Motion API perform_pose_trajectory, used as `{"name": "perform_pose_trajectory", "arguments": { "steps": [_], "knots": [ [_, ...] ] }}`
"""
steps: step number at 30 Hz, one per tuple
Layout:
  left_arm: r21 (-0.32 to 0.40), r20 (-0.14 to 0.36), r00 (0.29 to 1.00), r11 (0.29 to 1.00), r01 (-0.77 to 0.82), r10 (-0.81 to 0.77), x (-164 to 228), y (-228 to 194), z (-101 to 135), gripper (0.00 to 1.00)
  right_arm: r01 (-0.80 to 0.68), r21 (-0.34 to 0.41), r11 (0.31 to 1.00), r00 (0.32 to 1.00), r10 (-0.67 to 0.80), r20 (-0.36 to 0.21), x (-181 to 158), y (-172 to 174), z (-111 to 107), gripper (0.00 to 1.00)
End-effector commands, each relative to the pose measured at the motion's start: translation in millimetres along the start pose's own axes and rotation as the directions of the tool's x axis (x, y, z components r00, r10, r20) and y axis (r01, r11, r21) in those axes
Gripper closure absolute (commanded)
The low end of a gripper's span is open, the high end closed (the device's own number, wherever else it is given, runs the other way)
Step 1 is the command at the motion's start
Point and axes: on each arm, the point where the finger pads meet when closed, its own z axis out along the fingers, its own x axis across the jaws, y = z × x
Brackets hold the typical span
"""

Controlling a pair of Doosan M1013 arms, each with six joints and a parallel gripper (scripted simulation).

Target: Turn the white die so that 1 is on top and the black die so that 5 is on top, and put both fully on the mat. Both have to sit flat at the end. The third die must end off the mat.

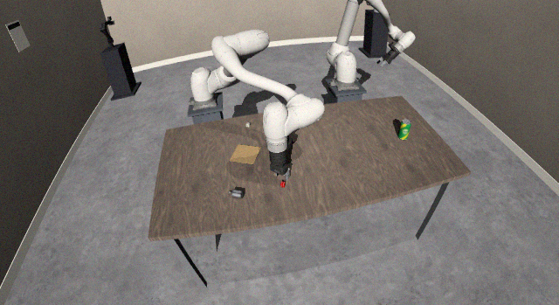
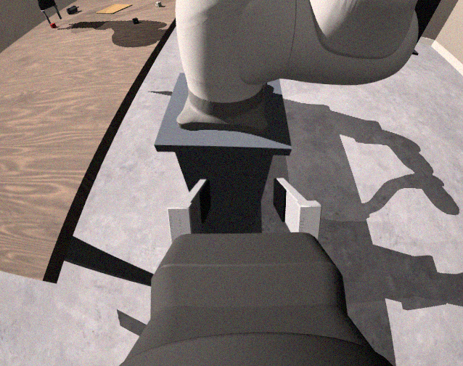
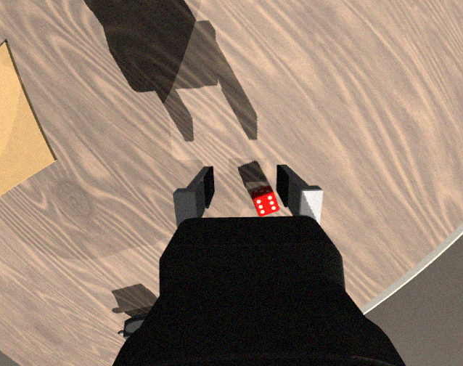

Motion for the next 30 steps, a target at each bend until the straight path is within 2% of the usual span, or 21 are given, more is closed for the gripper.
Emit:
{"name": "perform_pose_trajectory", "arguments": {
  "steps": [1, 15, 30],
  "knots": [
    [-0.001, 0.0, 1.0, 1.0, 0.0, 0.0, 0.1, -0.1, -0.5, 0.0, 0.0, 0.0, 1.0, 1.0, 0.0, -0.001, 7.8, 4.8, -1.6, 0.0],
    [-0.001, 0.0, 1.0, 1.0, 0.0, 0.0, 0.1, -0.1, -0.5, 0.0, 0.0, 0.0, 1.0, 1.0, 0.0, -0.001, 26.2, 16.8, -1.6, 0.0],
    [-0.001, 0.0, 1.0, 1.0, 0.0, 0.0, 0.1, -0.1, -0.5, 0.0, 0.0, 0.0, 1.0, 1.0, 0.0, -0.001, 29.3, 18.8, -1.6, 0.0]
  ]
}}
